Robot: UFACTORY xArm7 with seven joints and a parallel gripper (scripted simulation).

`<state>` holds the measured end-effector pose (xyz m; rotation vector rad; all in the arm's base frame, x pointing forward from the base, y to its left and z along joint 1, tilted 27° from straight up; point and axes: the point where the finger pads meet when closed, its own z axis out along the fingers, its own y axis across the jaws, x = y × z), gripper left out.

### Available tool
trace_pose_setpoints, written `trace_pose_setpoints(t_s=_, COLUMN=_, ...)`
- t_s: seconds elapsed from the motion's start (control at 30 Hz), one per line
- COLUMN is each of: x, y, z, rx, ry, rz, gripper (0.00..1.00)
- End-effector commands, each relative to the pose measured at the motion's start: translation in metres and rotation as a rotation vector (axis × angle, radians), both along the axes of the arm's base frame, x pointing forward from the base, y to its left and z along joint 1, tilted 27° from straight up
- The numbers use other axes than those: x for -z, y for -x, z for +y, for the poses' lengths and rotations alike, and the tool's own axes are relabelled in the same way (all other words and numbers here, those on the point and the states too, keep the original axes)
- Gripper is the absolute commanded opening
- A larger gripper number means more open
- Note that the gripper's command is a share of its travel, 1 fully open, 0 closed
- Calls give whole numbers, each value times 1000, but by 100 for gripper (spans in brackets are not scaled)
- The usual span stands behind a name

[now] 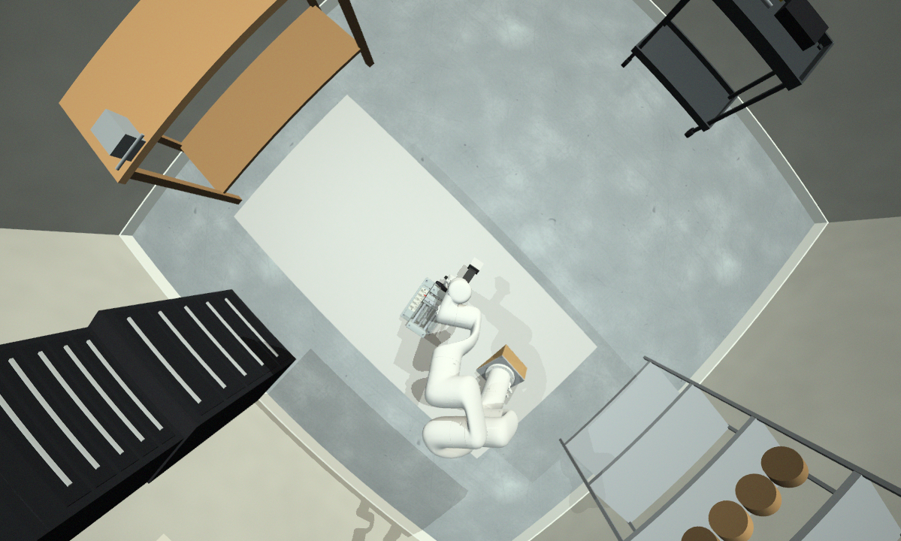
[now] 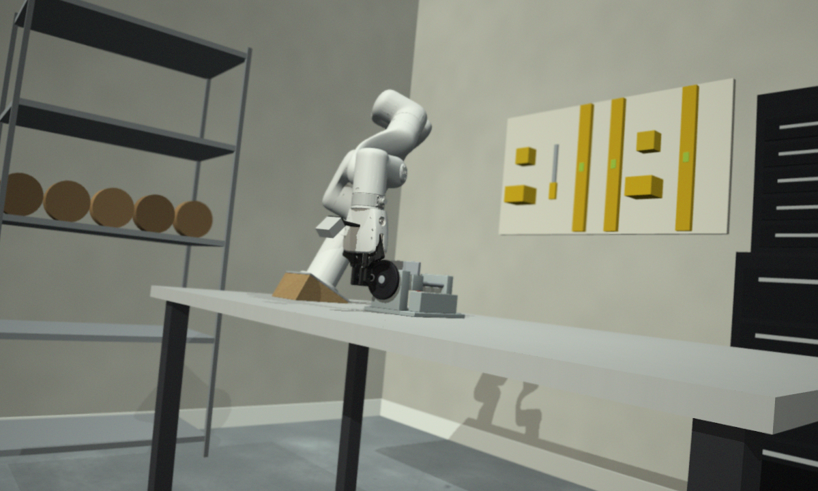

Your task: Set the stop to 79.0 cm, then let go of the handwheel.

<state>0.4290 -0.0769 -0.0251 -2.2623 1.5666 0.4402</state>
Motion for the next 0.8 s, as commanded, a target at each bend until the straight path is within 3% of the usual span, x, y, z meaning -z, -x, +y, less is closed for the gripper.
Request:
trace_pose_setpoints(t_s=0.0, x=-1, y=-1, z=-2, rx=2, ry=2, rz=-2, gripper=6)
trace_pose_setpoints(t_s=0.23, x=-1, y=-1, z=-2, rx=2, ry=2, rz=-2, gripper=6)
trace_pose_setpoints(t_s=0.27, x=-1, y=-1, z=-2, rx=2, ry=2, rz=-2, gripper=57)
trace_pose_setpoints(t_s=0.77, x=-1, y=-1, z=-2, rx=2, ry=2, rz=-2, gripper=57)
